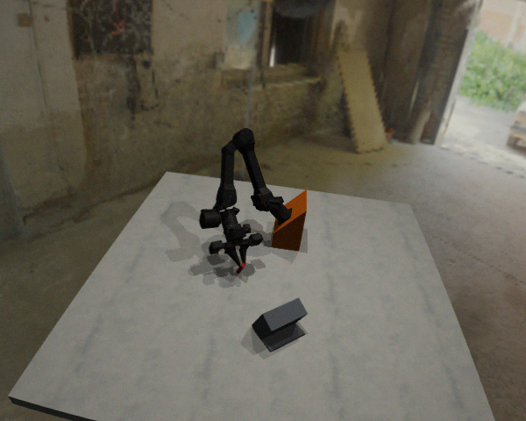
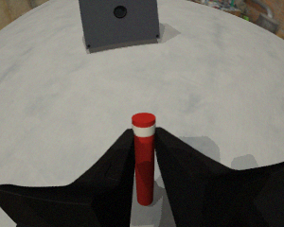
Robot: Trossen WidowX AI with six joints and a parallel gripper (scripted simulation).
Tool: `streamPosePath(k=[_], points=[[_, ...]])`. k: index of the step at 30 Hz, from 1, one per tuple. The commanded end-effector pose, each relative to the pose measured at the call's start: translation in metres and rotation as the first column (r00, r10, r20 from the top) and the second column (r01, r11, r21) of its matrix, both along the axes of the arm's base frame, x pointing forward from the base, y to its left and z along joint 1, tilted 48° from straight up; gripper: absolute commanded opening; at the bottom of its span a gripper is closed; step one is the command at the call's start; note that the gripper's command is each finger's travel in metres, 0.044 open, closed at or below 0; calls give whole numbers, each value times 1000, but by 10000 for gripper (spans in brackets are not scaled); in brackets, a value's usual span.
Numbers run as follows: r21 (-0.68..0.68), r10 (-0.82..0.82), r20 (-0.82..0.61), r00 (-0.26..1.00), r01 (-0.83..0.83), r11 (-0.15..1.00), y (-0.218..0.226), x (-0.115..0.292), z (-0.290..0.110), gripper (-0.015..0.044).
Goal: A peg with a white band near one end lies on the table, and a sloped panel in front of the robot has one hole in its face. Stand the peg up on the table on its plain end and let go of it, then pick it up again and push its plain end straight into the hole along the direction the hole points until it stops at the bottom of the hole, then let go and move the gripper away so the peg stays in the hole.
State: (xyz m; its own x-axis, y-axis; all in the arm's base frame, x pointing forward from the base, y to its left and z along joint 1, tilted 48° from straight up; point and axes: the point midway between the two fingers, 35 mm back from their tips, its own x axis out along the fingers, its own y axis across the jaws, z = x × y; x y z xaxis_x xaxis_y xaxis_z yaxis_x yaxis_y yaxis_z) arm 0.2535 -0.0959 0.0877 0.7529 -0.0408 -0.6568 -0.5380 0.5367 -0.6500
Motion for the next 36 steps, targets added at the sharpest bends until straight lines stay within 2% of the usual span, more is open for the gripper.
streamPosePath(k=[1, 36], points=[[15, 27, 24, 999, -27, 1000, 0, -2, 2, 50], [152, 207, 199, 958, -239, 959, -11, -22, 8, 50]])
